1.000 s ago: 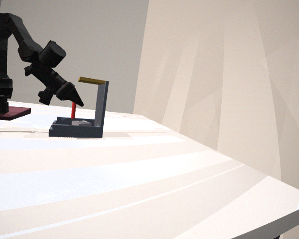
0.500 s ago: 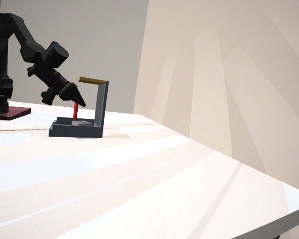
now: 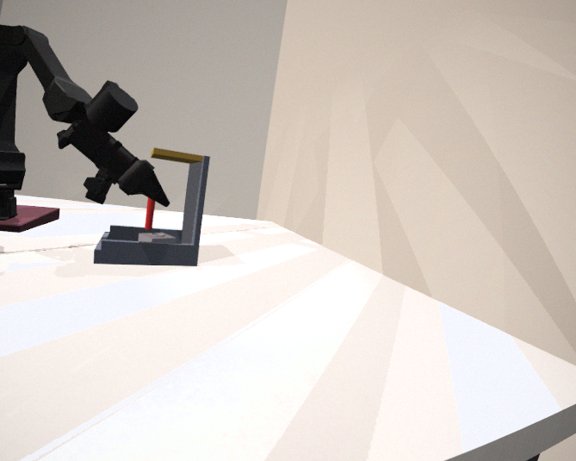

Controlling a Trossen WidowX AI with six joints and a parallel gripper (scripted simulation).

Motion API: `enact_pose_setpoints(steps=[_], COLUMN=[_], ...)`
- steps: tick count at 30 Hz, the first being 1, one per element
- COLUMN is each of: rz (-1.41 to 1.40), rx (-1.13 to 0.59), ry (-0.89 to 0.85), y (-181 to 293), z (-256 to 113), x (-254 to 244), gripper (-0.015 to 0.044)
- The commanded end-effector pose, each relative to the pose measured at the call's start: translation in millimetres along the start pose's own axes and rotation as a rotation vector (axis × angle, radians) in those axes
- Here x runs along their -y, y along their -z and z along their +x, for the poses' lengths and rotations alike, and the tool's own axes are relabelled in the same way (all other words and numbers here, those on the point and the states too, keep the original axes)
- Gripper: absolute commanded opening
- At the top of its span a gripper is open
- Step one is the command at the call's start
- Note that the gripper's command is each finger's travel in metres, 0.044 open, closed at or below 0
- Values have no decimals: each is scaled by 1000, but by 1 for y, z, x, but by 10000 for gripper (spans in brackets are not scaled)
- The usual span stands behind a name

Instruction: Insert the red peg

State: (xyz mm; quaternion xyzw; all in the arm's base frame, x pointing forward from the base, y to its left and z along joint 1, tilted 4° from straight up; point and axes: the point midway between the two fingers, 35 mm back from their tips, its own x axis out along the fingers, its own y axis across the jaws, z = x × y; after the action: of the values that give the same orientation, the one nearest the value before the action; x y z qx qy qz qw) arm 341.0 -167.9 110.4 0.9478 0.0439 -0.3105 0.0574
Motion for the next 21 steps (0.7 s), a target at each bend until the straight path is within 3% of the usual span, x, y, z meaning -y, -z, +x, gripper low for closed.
enact_pose_setpoints(steps=[1,21], rz=[0,0], rx=[-5,-5], ry=[-5,-5], y=[4,9], z=[1,8], x=[-2,-4], gripper=[0,0])
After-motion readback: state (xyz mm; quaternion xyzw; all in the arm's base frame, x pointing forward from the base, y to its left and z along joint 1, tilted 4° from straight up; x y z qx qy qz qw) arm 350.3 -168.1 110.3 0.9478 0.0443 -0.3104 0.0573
